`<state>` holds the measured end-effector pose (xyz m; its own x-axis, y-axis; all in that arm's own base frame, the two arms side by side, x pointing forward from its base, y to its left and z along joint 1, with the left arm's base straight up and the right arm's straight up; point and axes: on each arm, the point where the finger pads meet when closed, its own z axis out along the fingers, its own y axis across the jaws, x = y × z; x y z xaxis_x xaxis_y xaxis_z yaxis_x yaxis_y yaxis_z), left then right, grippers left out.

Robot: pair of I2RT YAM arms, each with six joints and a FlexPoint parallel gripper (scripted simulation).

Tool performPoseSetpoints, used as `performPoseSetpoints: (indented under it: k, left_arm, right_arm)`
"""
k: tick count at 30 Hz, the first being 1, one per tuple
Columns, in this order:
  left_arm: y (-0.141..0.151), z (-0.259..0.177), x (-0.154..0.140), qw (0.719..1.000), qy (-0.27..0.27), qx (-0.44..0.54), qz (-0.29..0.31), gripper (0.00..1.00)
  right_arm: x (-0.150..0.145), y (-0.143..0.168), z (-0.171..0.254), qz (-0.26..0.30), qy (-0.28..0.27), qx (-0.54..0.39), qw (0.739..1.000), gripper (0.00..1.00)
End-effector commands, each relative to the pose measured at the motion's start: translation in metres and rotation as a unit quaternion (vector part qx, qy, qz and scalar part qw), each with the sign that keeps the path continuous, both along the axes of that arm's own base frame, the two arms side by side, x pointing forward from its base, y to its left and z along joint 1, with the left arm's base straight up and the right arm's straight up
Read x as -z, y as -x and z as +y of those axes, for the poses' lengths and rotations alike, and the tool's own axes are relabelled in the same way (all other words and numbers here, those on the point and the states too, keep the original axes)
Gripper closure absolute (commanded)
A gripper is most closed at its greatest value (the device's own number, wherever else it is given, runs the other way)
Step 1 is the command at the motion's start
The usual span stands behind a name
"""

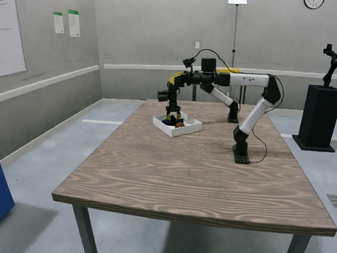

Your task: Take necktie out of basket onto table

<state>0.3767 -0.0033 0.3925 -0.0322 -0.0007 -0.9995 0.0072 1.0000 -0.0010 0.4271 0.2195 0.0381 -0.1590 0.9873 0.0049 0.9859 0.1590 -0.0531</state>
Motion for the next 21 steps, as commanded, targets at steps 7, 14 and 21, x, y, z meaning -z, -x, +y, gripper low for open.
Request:
performPoseSetpoints:
  k: [7,14,21]
  left_arm:
    - [0.0,0.0,0.0,1.0,0.0,0.0,0.0,0.0]
    - [0.0,0.0,0.0,1.0,0.0,0.0,0.0,0.0]
    - [0.0,0.0,0.0,1.0,0.0,0.0,0.0,0.0]
  right_arm:
    - [0.003,-0.0087,-0.0042,-0.008,0.003,0.008,1.0,0.64]
    - [0.003,-0.0087,-0.0042,-0.008,0.003,0.008,1.0,0.75]
    - [0.0028,-0.0083,-0.0044,-0.008,0.003,0.008,1.0,0.82]
